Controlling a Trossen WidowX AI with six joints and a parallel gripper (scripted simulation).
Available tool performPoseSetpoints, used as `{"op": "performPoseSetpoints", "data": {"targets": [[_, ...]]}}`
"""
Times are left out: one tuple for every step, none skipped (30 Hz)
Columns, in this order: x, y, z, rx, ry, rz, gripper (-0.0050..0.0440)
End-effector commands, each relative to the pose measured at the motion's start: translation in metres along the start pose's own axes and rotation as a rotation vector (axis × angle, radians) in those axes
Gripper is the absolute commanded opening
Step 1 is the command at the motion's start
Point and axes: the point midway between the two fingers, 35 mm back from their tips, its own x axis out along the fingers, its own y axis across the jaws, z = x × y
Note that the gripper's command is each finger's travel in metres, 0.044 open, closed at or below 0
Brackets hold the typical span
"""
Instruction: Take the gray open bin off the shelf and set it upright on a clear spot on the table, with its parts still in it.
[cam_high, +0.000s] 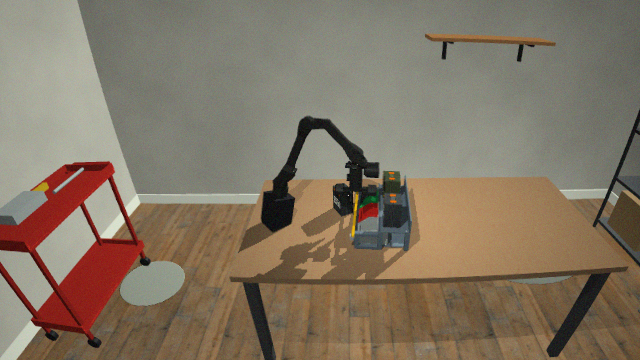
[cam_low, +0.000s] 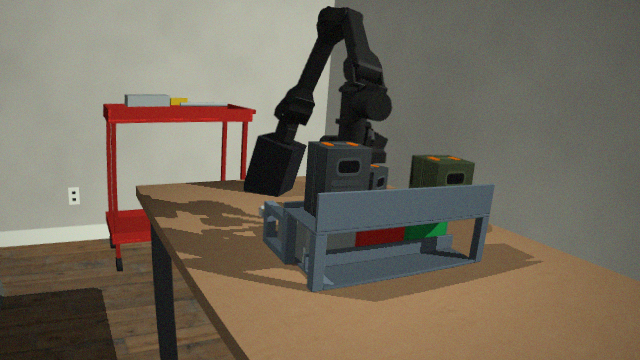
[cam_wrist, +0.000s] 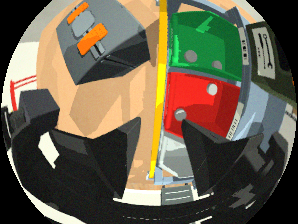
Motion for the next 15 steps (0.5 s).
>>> {"op": "performPoseSetpoints", "data": {"targets": [[-0.007,-0.005,0.001,-0.005,0.001,-0.026,0.0210],[-0.007,-0.005,0.001,-0.005,0.001,-0.026,0.0210],[-0.007,-0.005,0.001,-0.005,0.001,-0.026,0.0210],[-0.007,-0.005,0.001,-0.005,0.001,-0.026,0.0210],[-0.007,-0.005,0.001,-0.005,0.001,-0.026,0.0210],[-0.007,-0.005,0.001,-0.005,0.001,-0.026,0.0210],[-0.007,-0.005,0.001,-0.005,0.001,-0.026,0.0210],[-0.007,-0.005,0.001,-0.005,0.001,-0.026,0.0210],[-0.007,-0.005,0.001,-0.005,0.001,-0.026,0.0210],[-0.007,-0.005,0.001,-0.005,0.001,-0.026,0.0210],[-0.007,-0.005,0.001,-0.005,0.001,-0.026,0.0210],[-0.001,-0.005,0.002,-0.004,0.002,-0.026,0.0210],[0.006,-0.004,0.002,-0.003,0.002,-0.027,0.0210],[0.012,-0.004,0.002,-0.002,0.003,-0.027,0.0210],[0.019,-0.004,0.003,-0.001,0.003,-0.028,0.0210]]}}
